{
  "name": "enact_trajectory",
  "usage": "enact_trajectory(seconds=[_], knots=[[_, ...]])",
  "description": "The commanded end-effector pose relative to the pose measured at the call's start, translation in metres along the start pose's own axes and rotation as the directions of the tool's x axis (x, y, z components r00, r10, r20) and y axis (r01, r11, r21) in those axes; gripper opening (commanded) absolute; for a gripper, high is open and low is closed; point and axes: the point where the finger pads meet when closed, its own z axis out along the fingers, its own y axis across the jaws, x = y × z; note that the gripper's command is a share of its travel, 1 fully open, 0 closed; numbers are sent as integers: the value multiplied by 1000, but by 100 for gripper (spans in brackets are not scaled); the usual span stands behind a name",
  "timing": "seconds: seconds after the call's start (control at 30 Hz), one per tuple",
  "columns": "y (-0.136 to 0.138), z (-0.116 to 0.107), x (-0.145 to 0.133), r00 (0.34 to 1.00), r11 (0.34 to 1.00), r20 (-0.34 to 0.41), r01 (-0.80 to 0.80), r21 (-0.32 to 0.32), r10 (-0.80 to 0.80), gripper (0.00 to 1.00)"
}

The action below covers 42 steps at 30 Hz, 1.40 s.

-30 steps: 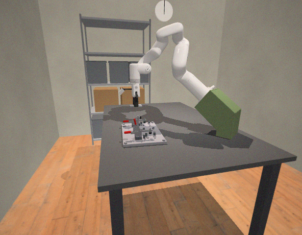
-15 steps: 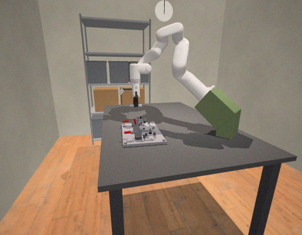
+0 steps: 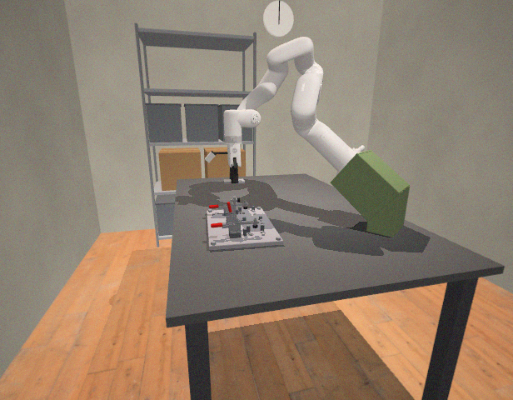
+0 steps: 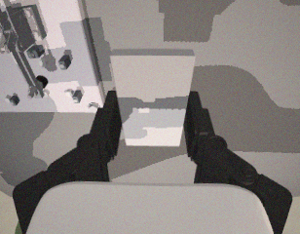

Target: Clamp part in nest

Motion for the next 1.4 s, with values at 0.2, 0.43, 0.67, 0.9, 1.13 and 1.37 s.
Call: enact_trajectory(seconds=[0.2, 0.43, 0.67, 0.9, 1.13, 1.37], knots=[[1, 9, -23, 1000, 1000, -3, -1, 0, 1, 0], [1, 14, -33, 1000, 1000, -3, -1, 0, 1, 0], [1, 18, -43, 1000, 1000, -3, -1, 0, 1, 0], [1, 20, -48, 1000, 1000, -3, -1, 0, 1, 0], [1, 21, -51, 1000, 1000, -3, -1, 0, 1, 0], [1, 21, -51, 1000, 1000, -3, -1, 0, 1, 0]])
